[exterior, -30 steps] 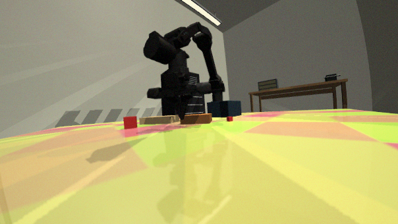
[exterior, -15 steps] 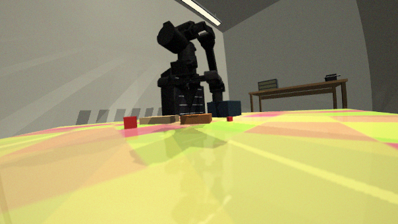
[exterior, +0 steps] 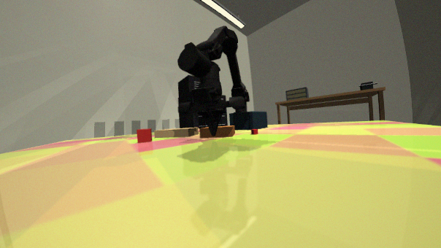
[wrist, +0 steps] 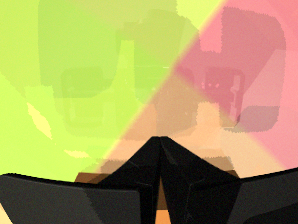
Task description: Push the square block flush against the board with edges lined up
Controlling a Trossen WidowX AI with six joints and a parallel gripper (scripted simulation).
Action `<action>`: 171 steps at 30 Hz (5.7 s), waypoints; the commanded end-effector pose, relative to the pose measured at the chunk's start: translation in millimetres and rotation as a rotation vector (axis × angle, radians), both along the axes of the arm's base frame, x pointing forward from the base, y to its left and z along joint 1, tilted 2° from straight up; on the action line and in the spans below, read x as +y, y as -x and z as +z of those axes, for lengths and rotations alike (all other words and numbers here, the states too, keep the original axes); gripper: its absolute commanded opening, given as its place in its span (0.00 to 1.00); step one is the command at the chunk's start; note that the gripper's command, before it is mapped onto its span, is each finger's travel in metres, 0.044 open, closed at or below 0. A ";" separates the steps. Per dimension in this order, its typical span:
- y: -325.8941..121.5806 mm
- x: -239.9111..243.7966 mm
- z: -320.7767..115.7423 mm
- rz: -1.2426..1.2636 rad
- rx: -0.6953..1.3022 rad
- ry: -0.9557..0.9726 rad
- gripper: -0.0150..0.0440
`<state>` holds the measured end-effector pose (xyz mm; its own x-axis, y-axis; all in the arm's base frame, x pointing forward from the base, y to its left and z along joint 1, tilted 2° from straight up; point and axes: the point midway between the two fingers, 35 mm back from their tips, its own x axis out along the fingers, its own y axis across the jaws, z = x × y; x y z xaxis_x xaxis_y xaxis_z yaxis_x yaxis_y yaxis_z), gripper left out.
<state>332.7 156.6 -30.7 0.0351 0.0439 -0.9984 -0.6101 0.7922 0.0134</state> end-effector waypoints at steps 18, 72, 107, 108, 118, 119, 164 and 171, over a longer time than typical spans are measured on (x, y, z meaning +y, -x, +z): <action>16.5 -14.6 -4.6 -0.004 -0.003 0.003 0.25; 46.9 -37.8 -7.7 -0.004 0.000 0.005 0.25; 17.0 -17.3 49.8 -0.004 -0.003 0.003 0.25; 17.0 -17.3 49.8 -0.004 -0.003 0.003 0.25; 37.0 -10.8 48.3 0.254 -0.022 0.007 0.25; 40.1 -10.3 48.5 0.288 -0.023 0.008 0.25; 150.4 -12.7 34.3 1.546 -0.060 0.049 0.25; 150.9 -11.7 -11.6 1.546 -0.059 0.049 0.25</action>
